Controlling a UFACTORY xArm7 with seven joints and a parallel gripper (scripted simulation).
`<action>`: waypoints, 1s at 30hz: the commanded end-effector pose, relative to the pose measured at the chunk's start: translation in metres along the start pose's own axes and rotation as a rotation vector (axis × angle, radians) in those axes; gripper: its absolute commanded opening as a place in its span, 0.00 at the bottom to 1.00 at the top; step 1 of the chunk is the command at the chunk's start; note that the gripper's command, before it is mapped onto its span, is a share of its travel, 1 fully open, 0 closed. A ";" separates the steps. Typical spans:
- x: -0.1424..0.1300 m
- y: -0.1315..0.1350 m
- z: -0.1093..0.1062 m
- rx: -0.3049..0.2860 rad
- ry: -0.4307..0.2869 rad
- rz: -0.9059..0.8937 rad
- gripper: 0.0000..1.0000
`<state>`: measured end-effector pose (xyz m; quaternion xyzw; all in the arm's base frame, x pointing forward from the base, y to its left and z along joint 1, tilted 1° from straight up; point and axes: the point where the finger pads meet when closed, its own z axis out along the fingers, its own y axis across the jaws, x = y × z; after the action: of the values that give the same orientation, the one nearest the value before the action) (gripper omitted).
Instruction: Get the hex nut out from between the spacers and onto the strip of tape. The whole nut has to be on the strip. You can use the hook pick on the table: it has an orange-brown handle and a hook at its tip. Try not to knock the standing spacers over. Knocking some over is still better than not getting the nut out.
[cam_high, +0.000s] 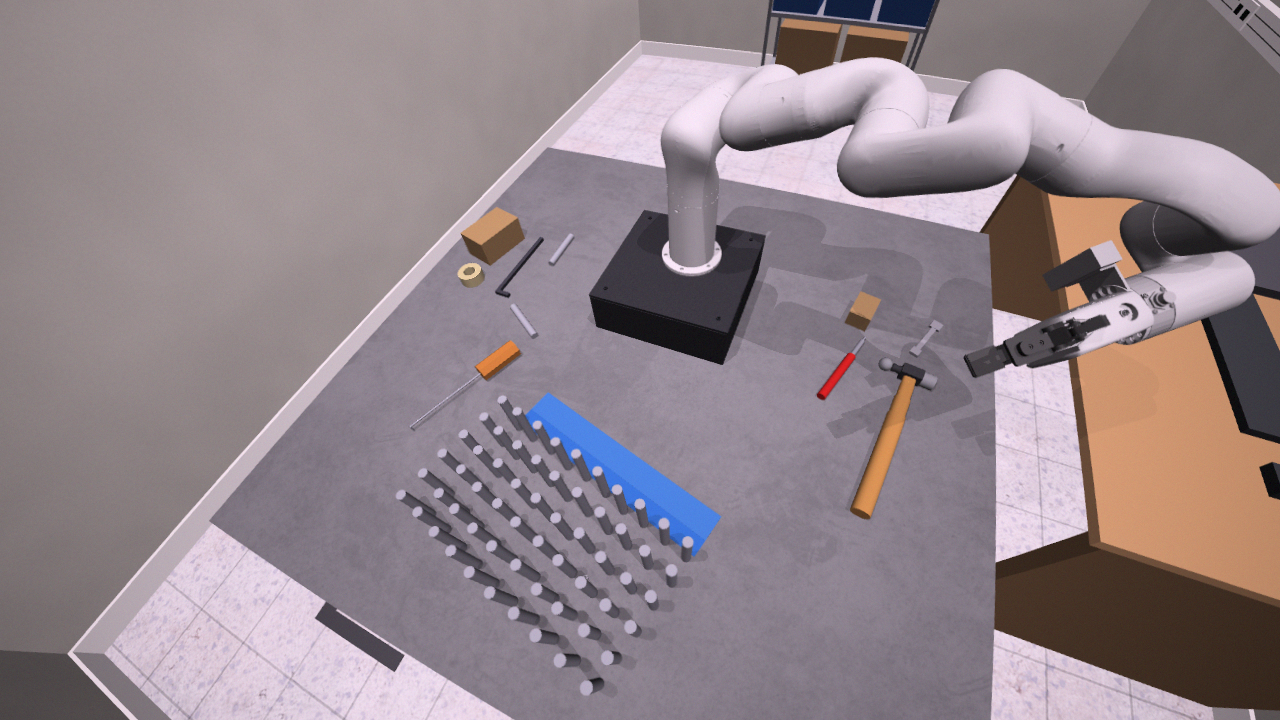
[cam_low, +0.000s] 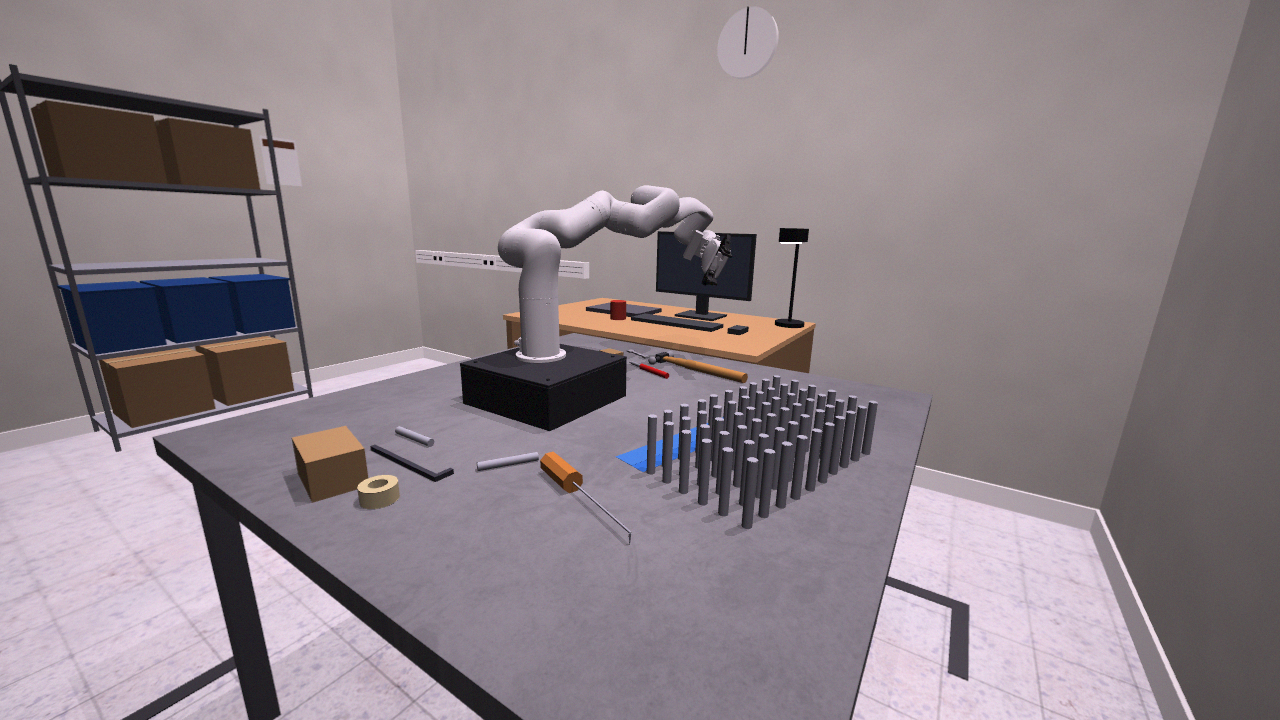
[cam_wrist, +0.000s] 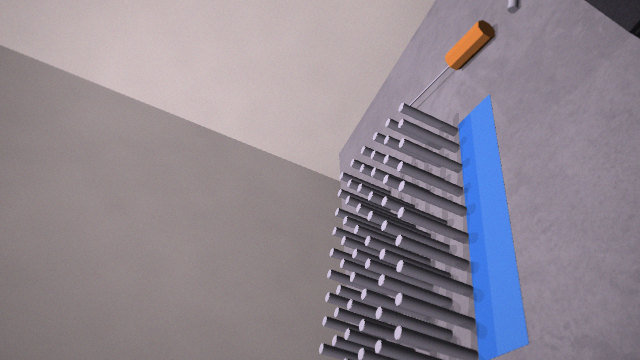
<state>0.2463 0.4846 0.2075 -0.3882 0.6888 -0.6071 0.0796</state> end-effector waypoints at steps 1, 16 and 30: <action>0.000 -0.002 -0.001 -0.003 -0.002 0.004 1.00; 0.000 -0.002 -0.001 -0.003 -0.002 0.004 1.00; 0.003 0.000 0.012 -0.028 0.005 0.022 1.00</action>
<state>0.2488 0.4787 0.2056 -0.3839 0.6948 -0.6032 0.0779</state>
